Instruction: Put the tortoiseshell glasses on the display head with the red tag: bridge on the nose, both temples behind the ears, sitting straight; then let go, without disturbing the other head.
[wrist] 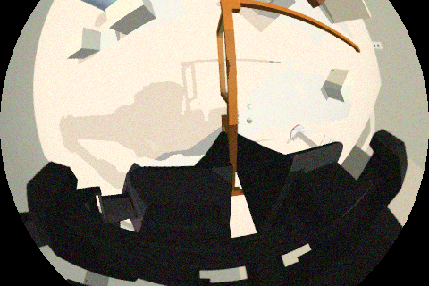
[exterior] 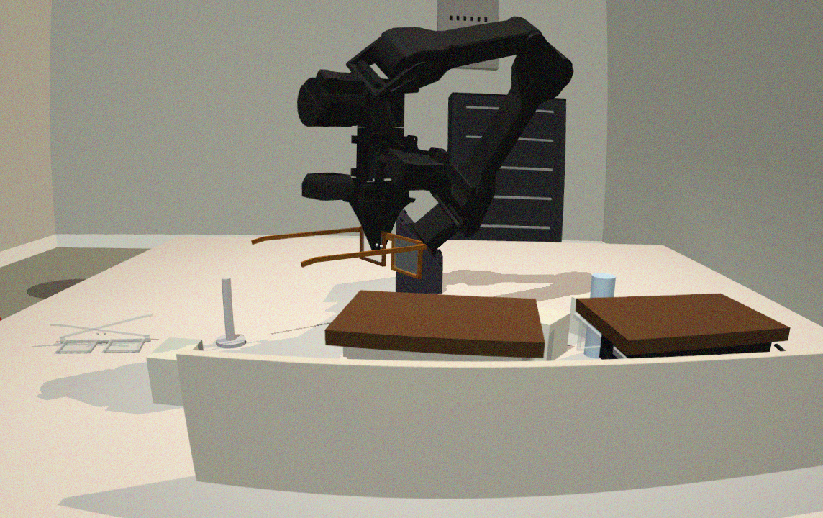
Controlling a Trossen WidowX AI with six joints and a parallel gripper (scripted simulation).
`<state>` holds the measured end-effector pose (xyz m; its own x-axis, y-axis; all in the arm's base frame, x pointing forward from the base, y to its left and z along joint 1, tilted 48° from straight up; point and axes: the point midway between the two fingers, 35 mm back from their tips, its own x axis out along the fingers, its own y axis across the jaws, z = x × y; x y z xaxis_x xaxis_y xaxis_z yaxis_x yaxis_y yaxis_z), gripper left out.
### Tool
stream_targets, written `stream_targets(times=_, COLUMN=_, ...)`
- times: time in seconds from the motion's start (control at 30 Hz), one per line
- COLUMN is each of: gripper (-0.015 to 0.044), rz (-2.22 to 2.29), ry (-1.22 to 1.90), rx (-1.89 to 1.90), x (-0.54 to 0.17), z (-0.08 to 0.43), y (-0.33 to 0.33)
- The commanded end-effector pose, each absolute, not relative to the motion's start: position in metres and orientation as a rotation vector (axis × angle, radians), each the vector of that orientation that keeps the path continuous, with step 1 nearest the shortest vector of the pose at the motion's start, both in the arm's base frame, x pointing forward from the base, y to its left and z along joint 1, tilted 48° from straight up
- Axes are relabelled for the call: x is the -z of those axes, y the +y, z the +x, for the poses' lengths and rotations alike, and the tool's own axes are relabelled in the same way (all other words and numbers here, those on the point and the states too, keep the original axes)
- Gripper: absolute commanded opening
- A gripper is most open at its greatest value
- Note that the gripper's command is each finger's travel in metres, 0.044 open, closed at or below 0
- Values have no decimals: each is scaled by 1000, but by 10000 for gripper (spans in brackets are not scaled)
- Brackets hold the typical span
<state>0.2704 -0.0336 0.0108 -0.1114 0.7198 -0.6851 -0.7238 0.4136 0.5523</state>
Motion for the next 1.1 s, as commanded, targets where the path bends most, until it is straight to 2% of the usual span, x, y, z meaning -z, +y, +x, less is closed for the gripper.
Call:
stream_targets(times=0.0, gripper=0, rz=10, ry=1160, rx=-1220, x=-8, z=269, y=-30)
stream_targets(times=1.07, gripper=0, rz=9, ry=1160, rx=-1218, x=14, z=268, y=-8)
